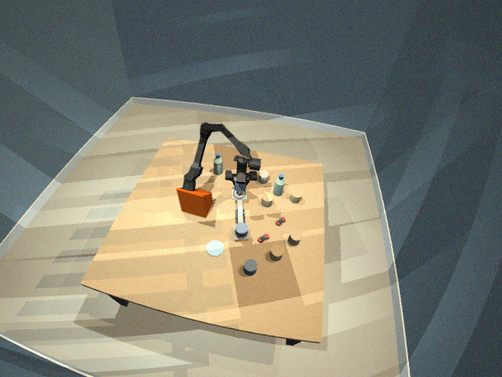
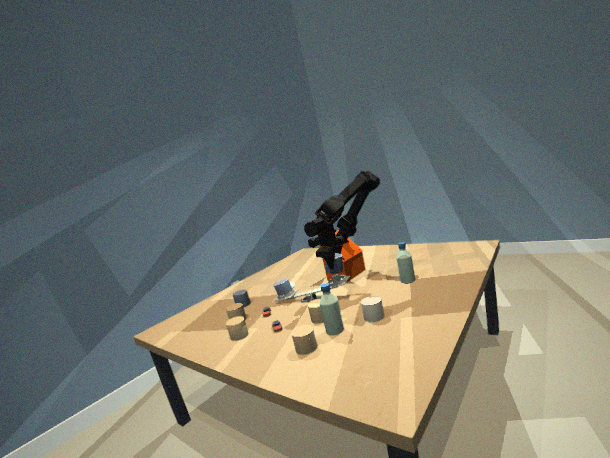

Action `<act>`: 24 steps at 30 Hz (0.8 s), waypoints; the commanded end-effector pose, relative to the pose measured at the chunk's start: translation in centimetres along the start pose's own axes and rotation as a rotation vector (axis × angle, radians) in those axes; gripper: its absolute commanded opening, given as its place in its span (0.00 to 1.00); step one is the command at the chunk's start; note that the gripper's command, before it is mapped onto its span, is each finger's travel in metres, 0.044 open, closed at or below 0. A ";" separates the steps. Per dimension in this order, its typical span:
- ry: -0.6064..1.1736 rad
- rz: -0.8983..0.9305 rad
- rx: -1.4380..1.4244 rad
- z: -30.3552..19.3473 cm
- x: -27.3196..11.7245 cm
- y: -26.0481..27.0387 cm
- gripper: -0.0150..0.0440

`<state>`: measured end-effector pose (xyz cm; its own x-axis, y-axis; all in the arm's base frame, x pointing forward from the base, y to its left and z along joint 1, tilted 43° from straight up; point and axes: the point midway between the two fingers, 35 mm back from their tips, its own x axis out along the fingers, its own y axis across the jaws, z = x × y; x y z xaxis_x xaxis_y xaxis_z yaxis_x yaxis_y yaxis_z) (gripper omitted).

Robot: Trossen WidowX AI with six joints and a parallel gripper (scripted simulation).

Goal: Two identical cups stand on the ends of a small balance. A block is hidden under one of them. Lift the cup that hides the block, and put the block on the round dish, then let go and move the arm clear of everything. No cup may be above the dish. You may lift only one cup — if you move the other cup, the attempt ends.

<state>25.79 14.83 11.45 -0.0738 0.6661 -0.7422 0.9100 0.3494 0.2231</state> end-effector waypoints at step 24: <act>0.006 0.003 0.001 -0.3 -2.7 -0.4 0.25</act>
<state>25.47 13.06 13.61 -0.0726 0.6713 -0.7377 0.9102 0.3469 0.2261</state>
